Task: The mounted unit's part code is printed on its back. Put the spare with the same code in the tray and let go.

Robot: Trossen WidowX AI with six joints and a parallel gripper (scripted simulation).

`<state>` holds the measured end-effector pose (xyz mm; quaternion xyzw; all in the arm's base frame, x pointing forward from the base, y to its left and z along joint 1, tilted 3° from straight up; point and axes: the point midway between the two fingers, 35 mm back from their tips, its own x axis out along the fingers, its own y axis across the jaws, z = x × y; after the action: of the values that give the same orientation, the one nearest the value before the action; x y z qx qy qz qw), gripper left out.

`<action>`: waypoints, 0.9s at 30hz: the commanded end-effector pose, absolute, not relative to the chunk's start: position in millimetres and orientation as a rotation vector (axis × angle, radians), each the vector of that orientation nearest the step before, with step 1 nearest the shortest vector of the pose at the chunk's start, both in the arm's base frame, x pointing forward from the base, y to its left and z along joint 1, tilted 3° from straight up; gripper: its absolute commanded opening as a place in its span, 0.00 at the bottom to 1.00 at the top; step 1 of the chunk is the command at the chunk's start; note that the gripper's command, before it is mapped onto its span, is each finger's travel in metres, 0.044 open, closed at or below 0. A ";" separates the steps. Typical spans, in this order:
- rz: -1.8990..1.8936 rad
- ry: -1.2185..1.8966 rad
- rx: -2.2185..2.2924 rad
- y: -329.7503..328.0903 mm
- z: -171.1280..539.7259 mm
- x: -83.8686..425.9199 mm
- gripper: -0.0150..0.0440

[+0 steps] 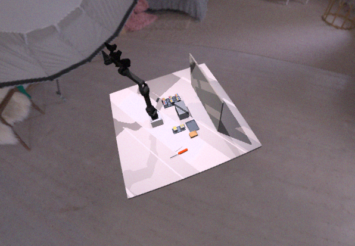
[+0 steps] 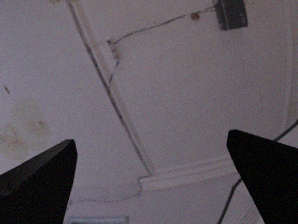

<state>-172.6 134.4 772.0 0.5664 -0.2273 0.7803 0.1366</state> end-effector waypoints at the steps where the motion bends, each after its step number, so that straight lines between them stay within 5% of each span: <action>1: 2.259 -0.658 1.640 134.4 772.0 -172.6 0.98; 8: 2.254 -0.657 1.603 142.6 770.1 -173.8 1.00; 16: 2.154 -0.612 1.196 243.0 740.5 -166.3 1.00; 27: 1.912 -0.451 0.737 368.2 678.4 -87.9 1.00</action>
<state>-122.4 333.2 700.1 0.3488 -0.2029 0.8061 0.4329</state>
